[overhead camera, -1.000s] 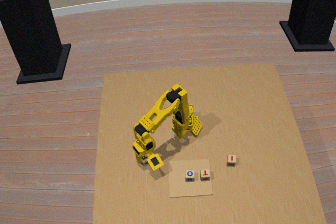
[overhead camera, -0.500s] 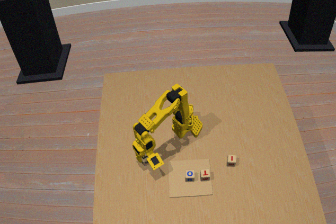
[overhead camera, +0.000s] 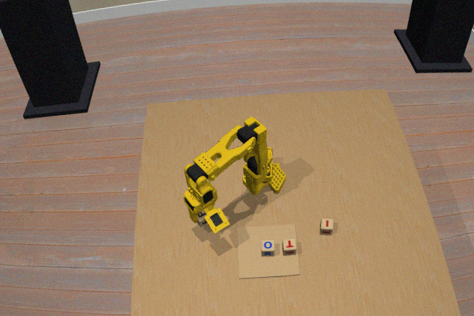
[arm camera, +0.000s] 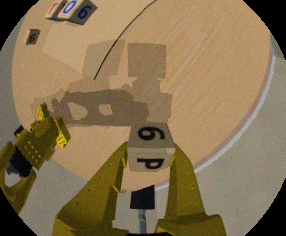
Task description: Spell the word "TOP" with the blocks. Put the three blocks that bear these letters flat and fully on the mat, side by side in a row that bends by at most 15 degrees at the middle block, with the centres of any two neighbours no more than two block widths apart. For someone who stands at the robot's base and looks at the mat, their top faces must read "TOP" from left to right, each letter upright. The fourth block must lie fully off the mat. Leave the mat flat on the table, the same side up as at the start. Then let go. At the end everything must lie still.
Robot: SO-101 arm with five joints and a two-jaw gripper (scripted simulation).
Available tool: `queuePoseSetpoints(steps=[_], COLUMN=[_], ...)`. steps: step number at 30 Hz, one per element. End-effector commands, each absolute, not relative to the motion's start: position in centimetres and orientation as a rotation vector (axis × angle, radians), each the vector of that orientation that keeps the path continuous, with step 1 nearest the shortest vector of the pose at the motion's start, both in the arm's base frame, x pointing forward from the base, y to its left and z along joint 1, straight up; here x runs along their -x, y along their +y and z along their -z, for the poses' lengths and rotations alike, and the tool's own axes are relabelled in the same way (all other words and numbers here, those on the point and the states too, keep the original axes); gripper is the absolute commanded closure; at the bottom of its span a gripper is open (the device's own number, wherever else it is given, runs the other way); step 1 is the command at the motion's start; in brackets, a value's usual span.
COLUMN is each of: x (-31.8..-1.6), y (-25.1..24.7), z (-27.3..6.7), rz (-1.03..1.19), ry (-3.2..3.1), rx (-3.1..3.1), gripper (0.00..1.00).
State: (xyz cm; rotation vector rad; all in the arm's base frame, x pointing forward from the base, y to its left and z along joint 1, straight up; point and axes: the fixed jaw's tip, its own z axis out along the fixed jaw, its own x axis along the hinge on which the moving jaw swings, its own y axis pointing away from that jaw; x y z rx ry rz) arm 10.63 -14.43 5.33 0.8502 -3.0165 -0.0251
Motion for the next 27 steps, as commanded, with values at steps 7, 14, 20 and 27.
queuePoseSetpoints(steps=[7,14,20,27], x=[-11.1,-11.7,-14.0,-16.3], y=[-15.2,-14.8,-12.8,-10.0], z=[-7.8,-7.8,-7.6,-7.4], rz=[-0.125,-0.124,-0.123,-0.120], ry=[-3.052,-3.028,-2.889,-2.667], rx=[-0.851,-0.936,-1.310,-1.725], gripper=[1.00,1.00,1.00,1.00])
